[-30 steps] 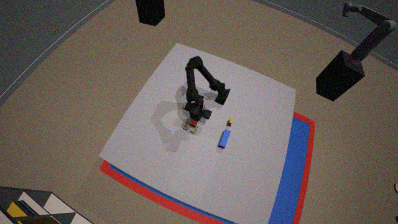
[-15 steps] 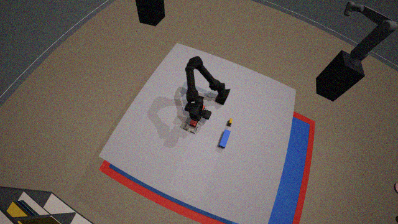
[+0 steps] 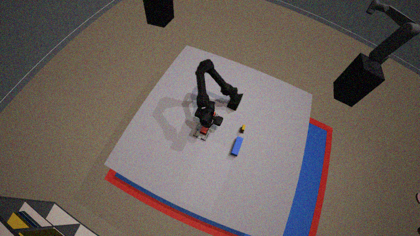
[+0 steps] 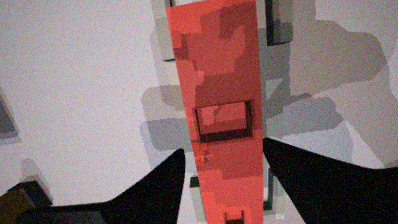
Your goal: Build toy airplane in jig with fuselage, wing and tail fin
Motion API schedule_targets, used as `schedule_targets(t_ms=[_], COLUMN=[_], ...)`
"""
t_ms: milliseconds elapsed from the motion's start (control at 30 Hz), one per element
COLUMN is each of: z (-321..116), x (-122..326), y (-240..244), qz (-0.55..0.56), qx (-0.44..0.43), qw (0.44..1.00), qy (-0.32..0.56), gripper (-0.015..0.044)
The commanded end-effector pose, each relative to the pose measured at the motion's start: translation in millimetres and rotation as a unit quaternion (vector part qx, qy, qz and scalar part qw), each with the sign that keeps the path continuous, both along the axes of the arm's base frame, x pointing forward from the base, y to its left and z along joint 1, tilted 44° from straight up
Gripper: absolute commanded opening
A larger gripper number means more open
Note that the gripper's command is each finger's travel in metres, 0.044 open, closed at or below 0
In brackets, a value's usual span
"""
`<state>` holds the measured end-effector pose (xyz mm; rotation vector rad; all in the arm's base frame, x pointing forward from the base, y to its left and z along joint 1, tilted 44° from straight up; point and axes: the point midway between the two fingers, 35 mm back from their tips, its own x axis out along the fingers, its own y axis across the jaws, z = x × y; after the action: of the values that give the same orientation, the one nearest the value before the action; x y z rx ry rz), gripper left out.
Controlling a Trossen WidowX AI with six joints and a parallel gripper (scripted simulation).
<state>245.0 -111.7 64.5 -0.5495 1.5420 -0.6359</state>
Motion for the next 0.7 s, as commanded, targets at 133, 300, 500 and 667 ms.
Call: schedule_targets(t_ms=[133,300,500,667], z=[0,0,36,76], x=[0,0,9,7], y=[0,0,37,73], qz=[0.000,0.000,0.001,0.001], qx=[0.000,0.000,0.004,-0.001], qw=[1.000,1.000,1.000,1.000], qy=[0.000,0.000,0.000,0.001], gripper=[0.0440,0.0440,0.0440,0.0440])
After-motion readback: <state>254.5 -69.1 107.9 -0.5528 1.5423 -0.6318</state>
